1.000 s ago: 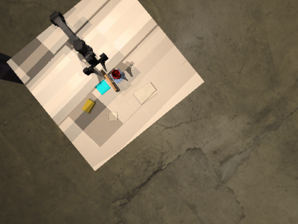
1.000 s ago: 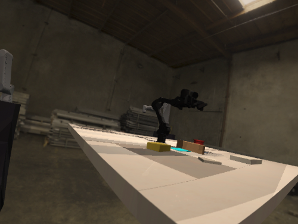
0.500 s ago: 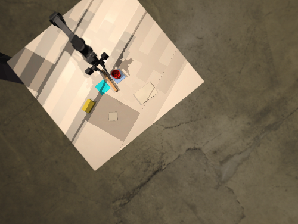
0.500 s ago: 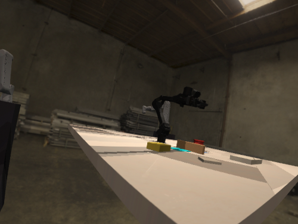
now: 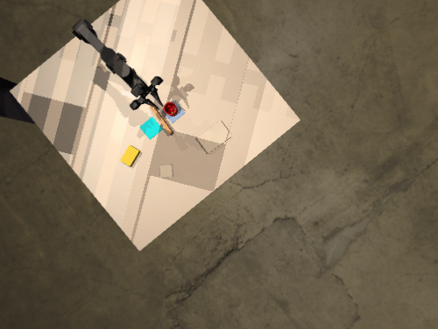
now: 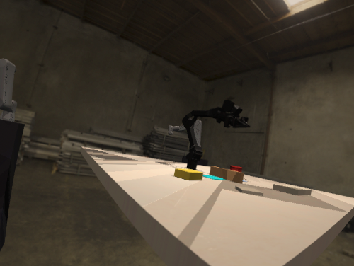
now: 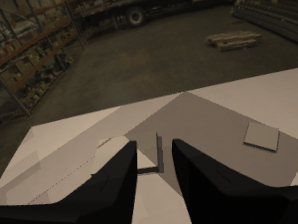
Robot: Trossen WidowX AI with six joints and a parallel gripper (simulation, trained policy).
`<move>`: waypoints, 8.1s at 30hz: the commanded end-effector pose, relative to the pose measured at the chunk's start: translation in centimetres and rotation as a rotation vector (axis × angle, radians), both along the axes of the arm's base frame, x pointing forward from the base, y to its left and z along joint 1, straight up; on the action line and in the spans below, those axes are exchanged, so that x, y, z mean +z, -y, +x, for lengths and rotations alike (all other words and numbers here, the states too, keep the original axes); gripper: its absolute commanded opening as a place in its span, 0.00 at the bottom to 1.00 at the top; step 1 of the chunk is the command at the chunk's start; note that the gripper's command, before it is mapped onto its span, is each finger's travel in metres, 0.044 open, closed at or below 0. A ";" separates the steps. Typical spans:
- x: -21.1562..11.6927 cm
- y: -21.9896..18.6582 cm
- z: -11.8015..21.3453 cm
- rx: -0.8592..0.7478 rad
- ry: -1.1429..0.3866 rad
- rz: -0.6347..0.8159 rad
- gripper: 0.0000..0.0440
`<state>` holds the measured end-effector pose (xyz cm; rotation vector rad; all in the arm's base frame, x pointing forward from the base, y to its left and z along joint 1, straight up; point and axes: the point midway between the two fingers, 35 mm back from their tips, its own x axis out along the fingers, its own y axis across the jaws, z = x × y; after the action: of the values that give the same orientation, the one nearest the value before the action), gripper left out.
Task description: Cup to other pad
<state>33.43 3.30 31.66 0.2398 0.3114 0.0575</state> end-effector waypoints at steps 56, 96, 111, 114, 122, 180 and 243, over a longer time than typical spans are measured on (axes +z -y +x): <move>-6.0 -3.5 -0.5 -0.365 -0.858 0.413 0.27; -16.7 -1.3 -3.3 -0.655 -1.301 0.230 0.38; -21.6 -1.3 -4.0 -0.687 -1.364 0.173 0.39; -22.8 -1.3 -4.2 -0.681 -1.375 0.158 0.39; -25.8 -1.4 -4.6 -0.631 -1.398 0.118 0.28; -16.0 6.4 -2.1 -0.789 -1.111 0.405 0.00; -23.6 15.1 -4.9 -0.944 -0.939 0.576 0.39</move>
<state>29.01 -11.94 8.08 0.9635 1.0826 -0.9454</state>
